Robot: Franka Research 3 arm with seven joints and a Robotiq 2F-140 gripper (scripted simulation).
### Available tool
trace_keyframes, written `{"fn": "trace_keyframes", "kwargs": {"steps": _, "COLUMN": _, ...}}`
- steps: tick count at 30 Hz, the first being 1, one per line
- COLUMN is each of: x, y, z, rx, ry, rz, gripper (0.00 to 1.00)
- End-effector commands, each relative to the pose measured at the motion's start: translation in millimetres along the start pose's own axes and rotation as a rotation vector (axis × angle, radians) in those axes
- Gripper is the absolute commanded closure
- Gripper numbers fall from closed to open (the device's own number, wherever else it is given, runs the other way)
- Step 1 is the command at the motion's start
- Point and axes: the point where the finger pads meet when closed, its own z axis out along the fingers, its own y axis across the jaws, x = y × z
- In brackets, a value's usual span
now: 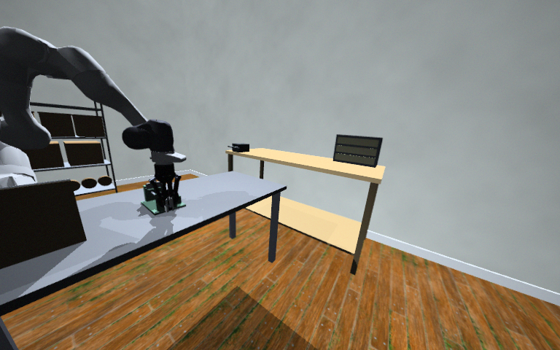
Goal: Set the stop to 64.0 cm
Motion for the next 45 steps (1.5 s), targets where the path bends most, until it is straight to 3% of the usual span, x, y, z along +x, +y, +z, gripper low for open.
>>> {"fn": "trace_keyframes", "kwargs": {"steps": 1, "x": 1.1, "y": 6.3, "z": -2.8, "rx": -0.002, "ry": 0.001, "rz": -0.006, "gripper": 0.96}}
{"fn": "trace_keyframes", "kwargs": {"steps": 12, "x": 1.2, "y": 16.0, "z": -13.0, "rx": -0.002, "ry": 0.001, "rz": -0.006, "gripper": 0.96}}
{"fn": "trace_keyframes", "kwargs": {"steps": 23, "x": 1.2, "y": 20.9, "z": -36.1, "rx": -0.002, "ry": 0.001, "rz": -0.006, "gripper": 0.96}}
{"fn": "trace_keyframes", "kwargs": {"steps": 34, "x": 1.1, "y": 9.2, "z": -58.2, "rx": -0.002, "ry": 0.001, "rz": -0.006, "gripper": 0.96}}
{"fn": "trace_keyframes", "kwargs": {"steps": 45, "x": 1.0, "y": -6.6, "z": -66.1, "rx": -0.002, "ry": 0.001, "rz": -0.006, "gripper": 0.96}}
